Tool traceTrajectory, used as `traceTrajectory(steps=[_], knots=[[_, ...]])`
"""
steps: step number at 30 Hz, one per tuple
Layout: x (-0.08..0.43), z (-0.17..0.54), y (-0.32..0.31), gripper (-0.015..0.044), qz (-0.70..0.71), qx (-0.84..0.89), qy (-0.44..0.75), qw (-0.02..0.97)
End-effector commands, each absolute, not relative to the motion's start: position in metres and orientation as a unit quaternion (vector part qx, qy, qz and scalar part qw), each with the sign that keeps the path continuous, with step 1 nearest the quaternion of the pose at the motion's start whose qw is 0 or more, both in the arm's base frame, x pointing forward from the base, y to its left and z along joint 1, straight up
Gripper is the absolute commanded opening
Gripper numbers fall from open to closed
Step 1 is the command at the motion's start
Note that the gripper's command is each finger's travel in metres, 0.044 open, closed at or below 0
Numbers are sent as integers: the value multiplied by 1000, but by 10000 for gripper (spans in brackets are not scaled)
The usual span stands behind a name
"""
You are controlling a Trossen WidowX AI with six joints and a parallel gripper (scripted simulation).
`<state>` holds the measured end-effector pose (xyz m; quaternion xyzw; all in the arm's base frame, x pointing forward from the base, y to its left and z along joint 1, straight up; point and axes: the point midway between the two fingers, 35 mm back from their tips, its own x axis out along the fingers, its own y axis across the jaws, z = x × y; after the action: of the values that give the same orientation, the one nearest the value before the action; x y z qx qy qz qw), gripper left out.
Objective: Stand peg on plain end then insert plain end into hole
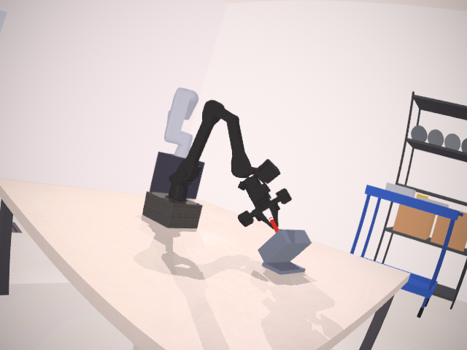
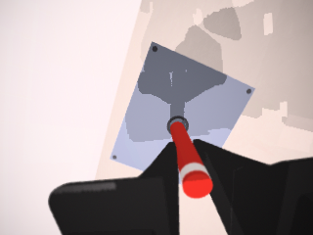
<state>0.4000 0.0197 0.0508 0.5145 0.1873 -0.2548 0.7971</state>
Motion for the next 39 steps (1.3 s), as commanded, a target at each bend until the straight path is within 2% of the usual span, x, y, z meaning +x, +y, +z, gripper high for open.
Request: traceTrajectory(steps=[1,39], knots=[[400,49,20,0,-254,514,188,797],[413,42,17,0,-254,514,187,797]])
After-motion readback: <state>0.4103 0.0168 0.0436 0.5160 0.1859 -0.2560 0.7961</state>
